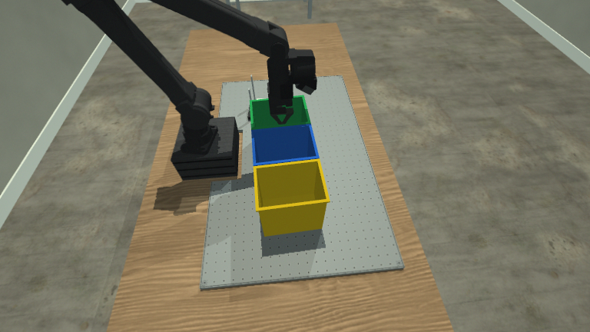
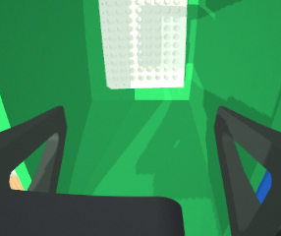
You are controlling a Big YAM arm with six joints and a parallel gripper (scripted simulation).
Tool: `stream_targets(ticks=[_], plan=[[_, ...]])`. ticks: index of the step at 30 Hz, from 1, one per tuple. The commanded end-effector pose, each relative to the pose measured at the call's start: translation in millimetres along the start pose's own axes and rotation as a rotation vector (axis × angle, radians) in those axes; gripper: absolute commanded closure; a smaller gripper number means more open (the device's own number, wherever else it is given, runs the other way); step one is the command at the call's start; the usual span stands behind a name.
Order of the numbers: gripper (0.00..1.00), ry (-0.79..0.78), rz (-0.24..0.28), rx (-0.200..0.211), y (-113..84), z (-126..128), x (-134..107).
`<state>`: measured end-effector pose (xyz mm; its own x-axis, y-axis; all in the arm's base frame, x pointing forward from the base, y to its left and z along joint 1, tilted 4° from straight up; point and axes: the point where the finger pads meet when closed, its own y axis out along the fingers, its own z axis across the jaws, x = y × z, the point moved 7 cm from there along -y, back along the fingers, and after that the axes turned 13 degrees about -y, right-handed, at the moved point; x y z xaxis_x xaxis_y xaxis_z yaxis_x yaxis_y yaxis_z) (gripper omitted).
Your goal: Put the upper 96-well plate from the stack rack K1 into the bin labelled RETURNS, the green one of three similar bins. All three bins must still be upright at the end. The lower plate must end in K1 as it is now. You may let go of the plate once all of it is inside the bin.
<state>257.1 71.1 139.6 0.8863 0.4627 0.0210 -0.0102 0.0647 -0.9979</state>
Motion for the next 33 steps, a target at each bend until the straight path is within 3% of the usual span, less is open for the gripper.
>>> stream_targets(ticks=[1,30,33], plan=[[0.18,-0.003,-0.032,-0.006,-10.5,-1.2,11.5],[0.18,-0.003,-0.032,-0.006,-10.5,-1.2,11.5],[0.18,-0.008,-0.060,-0.011,-28.6,0.1,18.8]])
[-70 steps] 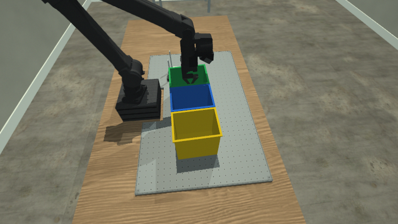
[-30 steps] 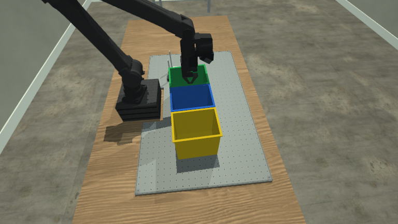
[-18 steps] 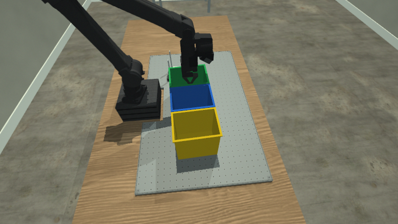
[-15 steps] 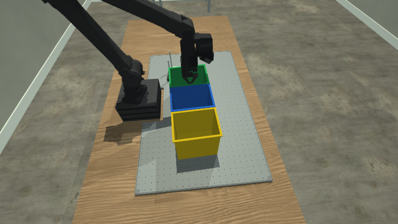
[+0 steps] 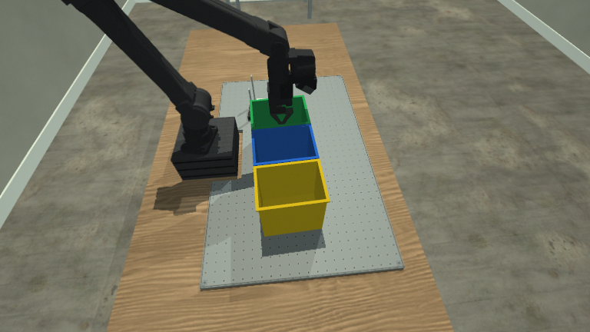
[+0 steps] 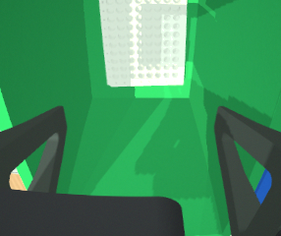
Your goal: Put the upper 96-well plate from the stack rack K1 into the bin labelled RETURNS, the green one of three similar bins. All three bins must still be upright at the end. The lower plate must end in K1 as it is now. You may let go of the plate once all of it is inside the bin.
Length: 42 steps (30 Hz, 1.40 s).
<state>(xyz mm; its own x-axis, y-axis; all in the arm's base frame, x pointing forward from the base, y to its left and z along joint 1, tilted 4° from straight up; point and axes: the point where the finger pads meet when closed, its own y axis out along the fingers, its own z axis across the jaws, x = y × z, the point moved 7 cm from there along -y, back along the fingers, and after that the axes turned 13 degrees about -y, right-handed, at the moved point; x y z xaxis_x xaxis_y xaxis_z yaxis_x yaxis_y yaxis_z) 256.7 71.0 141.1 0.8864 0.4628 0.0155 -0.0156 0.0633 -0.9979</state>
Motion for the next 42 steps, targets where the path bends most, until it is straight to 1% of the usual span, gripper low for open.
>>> stream_targets(ticks=[1,9,11,12,15,26,29,31,40,41,42], plan=[[0.18,-0.009,-0.066,-0.012,-29.0,-0.5,18.9],[0.18,-0.007,-0.067,-0.013,-43.3,-3.8,17.4],[0.18,-0.007,-0.067,-0.013,-43.3,-3.8,17.4],[0.18,-0.001,-0.042,-0.007,-38.1,-4.7,17.7],[0.18,-0.004,-0.068,-0.014,-50.4,-4.8,16.7],[0.18,-0.003,-0.065,-0.013,-68.6,-4.7,15.7],[0.18,0.000,-0.061,-0.012,-69.1,-4.7,16.0],[0.18,-0.004,-0.069,-0.015,-74.8,-4.4,15.1],[0.18,-0.003,-0.063,-0.013,-88.6,-4.4,14.6],[0.18,-0.001,-0.061,-0.012,-87.8,-4.6,14.9],[0.18,-0.003,-0.039,-0.008,-75.6,-0.9,10.1]])
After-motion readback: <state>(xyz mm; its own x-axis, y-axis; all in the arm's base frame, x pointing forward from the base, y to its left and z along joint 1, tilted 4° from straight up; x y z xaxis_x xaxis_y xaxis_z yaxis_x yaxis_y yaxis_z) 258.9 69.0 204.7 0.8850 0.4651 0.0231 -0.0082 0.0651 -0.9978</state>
